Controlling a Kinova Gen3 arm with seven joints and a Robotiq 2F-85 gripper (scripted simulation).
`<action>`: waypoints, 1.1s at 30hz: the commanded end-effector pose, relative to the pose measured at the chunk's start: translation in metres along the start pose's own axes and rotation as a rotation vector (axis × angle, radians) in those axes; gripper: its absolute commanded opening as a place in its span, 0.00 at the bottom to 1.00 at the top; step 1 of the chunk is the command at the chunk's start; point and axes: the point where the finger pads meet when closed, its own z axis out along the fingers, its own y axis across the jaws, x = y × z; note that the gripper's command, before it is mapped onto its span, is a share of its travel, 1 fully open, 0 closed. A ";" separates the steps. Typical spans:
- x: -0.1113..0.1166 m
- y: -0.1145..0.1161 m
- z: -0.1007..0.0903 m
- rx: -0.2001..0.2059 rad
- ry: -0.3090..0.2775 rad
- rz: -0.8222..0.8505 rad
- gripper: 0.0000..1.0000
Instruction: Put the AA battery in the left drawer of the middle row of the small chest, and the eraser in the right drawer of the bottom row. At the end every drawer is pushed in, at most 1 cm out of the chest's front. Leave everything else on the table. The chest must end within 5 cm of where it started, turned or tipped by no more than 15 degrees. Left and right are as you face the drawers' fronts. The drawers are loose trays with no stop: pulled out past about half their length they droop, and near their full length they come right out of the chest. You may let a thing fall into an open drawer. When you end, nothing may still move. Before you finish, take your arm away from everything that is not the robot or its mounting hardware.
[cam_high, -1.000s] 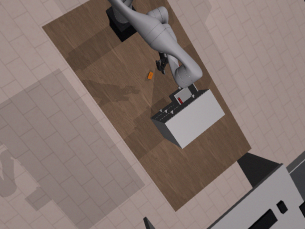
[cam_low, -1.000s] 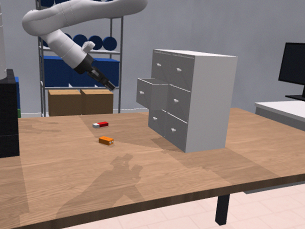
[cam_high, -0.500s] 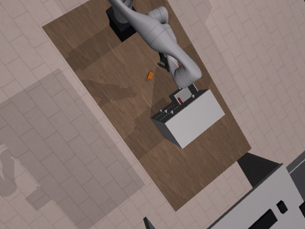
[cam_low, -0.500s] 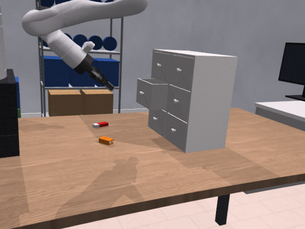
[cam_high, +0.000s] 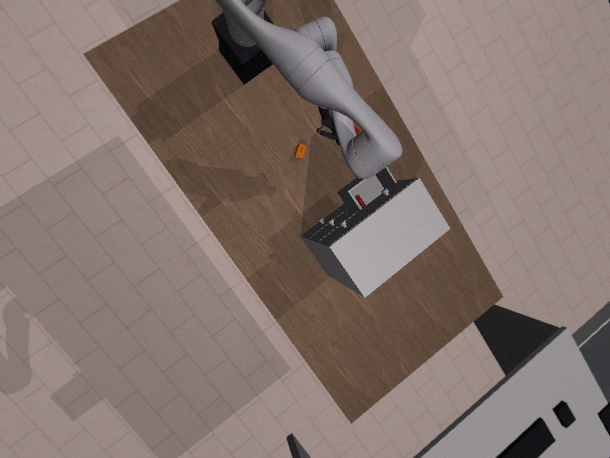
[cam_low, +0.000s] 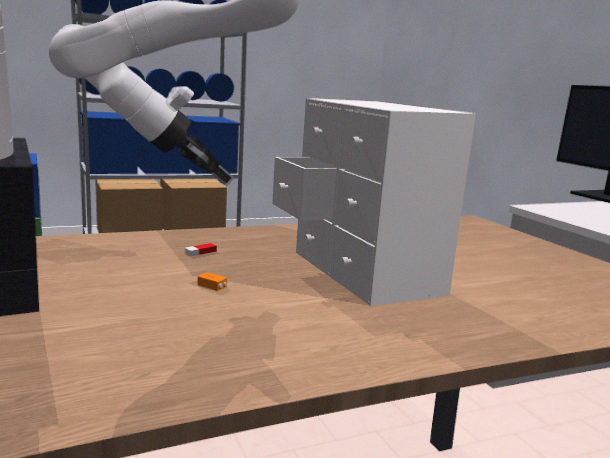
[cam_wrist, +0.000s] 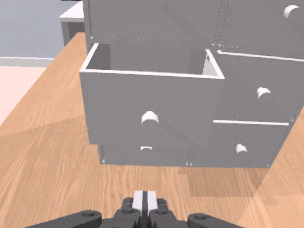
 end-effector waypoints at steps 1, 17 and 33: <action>0.006 0.003 0.005 -0.002 0.006 0.006 0.00; 0.022 0.004 0.042 0.016 -0.006 0.003 0.00; 0.026 0.004 0.051 0.016 -0.006 0.003 0.00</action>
